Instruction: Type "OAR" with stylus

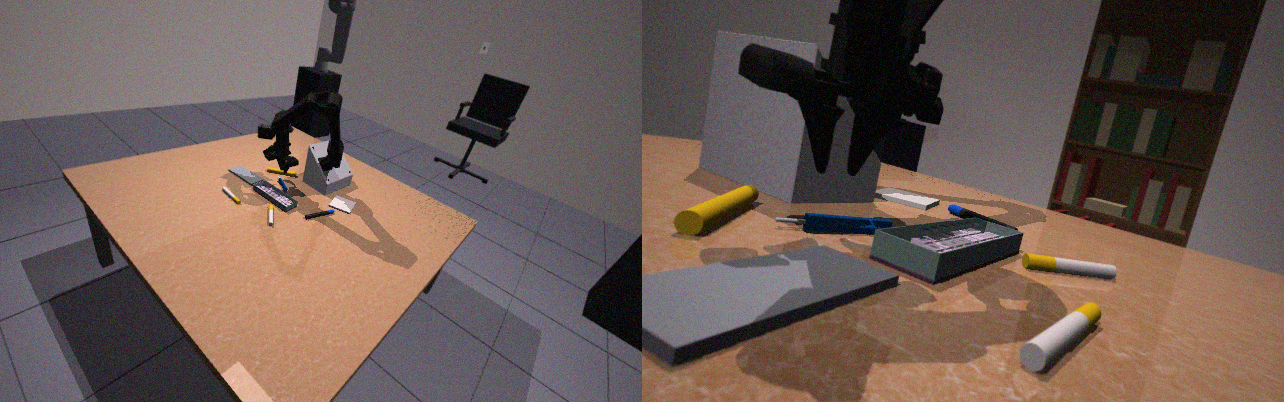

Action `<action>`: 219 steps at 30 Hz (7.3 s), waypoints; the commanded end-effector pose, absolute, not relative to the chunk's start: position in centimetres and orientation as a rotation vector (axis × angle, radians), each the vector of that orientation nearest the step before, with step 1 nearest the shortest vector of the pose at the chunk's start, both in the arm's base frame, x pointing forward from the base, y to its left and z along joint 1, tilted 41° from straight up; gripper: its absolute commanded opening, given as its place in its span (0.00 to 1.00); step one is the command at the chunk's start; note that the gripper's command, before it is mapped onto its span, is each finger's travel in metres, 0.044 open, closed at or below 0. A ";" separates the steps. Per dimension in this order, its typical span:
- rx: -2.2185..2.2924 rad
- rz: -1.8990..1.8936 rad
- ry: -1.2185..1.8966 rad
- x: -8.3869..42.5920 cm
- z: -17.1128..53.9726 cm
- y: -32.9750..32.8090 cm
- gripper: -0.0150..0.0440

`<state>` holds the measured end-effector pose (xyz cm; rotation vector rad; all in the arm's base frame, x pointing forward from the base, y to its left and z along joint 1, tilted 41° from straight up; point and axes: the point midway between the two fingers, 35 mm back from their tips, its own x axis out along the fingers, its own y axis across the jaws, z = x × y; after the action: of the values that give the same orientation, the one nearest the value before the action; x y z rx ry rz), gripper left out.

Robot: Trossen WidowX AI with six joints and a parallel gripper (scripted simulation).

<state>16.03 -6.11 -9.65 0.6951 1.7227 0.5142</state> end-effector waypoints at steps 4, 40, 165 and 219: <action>0.964 -0.418 1.903 15.7 -9.0 -5.0 0.51; 1.420 -1.496 1.384 16.7 -8.0 -4.4 0.51; 1.416 -1.494 1.384 16.5 -12.4 -0.7 0.25; 0.249 -0.346 1.893 21.5 -4.4 -1.9 0.25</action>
<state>20.86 -2.08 -5.04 0.3742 1.8717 -0.4654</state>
